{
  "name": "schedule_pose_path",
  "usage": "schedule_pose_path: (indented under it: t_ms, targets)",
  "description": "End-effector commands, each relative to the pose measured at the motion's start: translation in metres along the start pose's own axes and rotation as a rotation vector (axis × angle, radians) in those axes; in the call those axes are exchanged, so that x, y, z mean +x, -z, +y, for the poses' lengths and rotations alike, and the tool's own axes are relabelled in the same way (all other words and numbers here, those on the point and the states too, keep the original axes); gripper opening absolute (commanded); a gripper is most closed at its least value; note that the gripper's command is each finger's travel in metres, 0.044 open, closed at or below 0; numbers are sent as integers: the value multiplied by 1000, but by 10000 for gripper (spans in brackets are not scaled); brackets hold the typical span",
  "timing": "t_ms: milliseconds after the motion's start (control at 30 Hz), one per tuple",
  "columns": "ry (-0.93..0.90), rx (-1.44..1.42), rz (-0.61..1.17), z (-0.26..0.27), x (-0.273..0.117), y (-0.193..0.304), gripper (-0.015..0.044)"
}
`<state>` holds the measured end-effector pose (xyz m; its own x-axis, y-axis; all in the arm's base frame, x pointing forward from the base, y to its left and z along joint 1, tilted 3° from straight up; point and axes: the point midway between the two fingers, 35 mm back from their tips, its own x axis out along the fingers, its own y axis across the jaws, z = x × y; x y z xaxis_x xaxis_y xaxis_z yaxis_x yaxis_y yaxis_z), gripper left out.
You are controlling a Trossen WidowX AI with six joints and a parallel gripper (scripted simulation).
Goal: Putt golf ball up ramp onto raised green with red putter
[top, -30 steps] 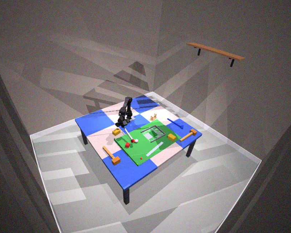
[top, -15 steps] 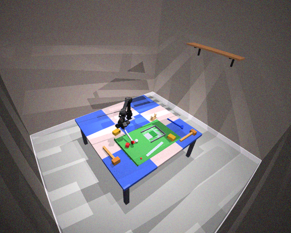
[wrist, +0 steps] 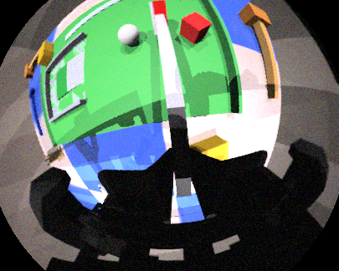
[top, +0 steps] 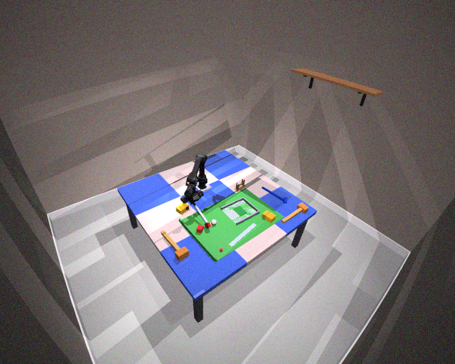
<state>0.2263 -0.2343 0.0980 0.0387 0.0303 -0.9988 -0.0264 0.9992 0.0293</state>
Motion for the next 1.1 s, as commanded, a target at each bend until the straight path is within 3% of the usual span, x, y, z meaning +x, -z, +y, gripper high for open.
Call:
schedule_pose_path:
  t_ms: [0,333,700,1067]
  targets:
    - [3,0,-2,-10,1,0,0]
    - [0,8,1,-15,3,0,0]
    - [-8,3,-4,108,3,-2,0]
    - [-8,2,-4,109,-26,-3,0]
